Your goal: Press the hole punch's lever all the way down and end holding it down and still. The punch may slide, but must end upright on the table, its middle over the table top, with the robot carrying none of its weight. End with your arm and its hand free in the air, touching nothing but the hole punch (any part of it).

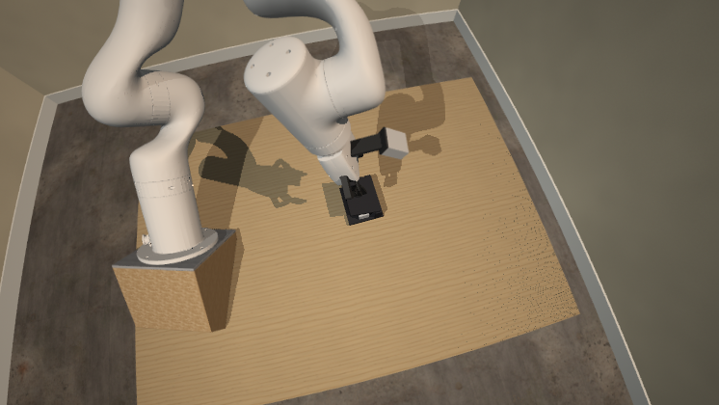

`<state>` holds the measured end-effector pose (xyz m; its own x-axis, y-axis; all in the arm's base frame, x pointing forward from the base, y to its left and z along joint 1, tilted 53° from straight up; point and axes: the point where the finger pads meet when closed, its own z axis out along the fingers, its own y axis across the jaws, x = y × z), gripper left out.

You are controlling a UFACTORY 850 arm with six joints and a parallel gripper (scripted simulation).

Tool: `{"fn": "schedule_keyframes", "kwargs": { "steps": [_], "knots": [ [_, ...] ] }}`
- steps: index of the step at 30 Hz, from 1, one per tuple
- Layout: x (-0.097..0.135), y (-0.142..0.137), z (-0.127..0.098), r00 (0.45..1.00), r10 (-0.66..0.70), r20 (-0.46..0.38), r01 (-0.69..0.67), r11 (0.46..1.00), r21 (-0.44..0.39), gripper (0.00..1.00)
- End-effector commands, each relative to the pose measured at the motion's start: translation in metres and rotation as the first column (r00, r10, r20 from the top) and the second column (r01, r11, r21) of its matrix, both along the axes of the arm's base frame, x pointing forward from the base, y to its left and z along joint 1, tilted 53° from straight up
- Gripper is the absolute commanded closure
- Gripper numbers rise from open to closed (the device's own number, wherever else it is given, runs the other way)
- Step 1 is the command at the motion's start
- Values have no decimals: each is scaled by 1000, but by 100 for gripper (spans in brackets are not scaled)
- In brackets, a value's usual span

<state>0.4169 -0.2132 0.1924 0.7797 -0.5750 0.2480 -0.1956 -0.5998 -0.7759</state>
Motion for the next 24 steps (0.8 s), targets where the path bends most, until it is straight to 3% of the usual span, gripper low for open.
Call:
{"fn": "schedule_keyframes", "kwargs": {
  "steps": [1, 7, 17, 18, 24],
  "knots": [
    [3, 25, -16, 986, 164, -22, -164, 986, -3, 0],
    [0, 47, -32, 950, 310, -40, -310, 951, -3, 0],
    [-1, 52, -36, 937, 346, -44, -347, 938, -3, 0],
    [-1, 52, -36, 937, 346, -44, -347, 938, -3, 100],
    [-1, 52, -36, 937, 346, -44, -347, 938, -3, 100]
  ]
}}
